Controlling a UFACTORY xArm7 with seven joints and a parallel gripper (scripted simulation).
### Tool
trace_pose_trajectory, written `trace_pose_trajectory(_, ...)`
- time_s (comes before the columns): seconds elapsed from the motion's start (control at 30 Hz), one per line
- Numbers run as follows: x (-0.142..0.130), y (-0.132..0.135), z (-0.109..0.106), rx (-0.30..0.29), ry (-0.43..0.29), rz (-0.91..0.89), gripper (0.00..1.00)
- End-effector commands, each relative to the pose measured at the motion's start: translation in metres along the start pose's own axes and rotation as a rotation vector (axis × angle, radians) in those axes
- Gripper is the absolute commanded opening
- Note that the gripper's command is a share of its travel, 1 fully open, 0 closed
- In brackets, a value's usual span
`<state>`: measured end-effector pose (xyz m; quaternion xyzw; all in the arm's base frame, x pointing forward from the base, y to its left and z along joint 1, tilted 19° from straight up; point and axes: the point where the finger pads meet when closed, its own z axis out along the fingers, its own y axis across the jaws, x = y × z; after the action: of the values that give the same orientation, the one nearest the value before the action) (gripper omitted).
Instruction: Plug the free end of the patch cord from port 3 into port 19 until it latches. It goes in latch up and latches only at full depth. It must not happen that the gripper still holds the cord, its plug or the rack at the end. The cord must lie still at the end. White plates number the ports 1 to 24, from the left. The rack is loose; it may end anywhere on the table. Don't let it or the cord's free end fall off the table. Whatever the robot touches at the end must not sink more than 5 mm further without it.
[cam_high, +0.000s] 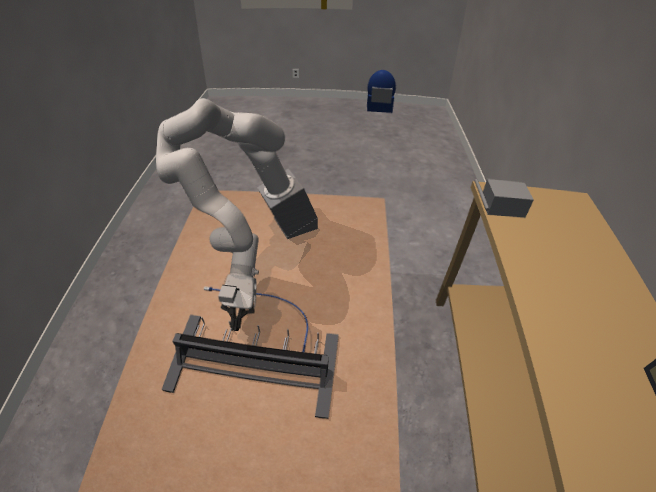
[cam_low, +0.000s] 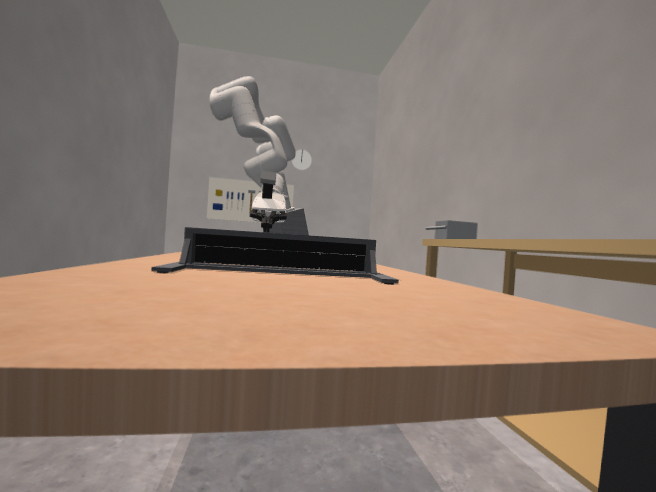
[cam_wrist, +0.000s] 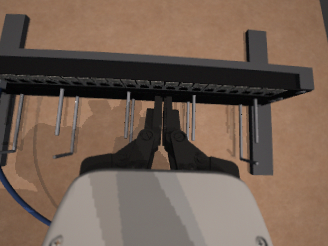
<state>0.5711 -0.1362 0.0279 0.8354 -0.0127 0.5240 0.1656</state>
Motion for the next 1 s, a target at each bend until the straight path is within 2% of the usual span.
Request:
trace_pose_trajectory(0.0, 0.002, -0.0004, 0.0002, 0.0, 0.003, 0.0, 0.0)
trace_pose_trajectory(0.8, 0.002, -0.0004, 0.0001, 0.0, 0.003, 0.0, 0.0)
trace_pose_trajectory(0.97, 0.002, -0.0004, -0.0076, 0.0, 0.003, 0.0, 0.0)
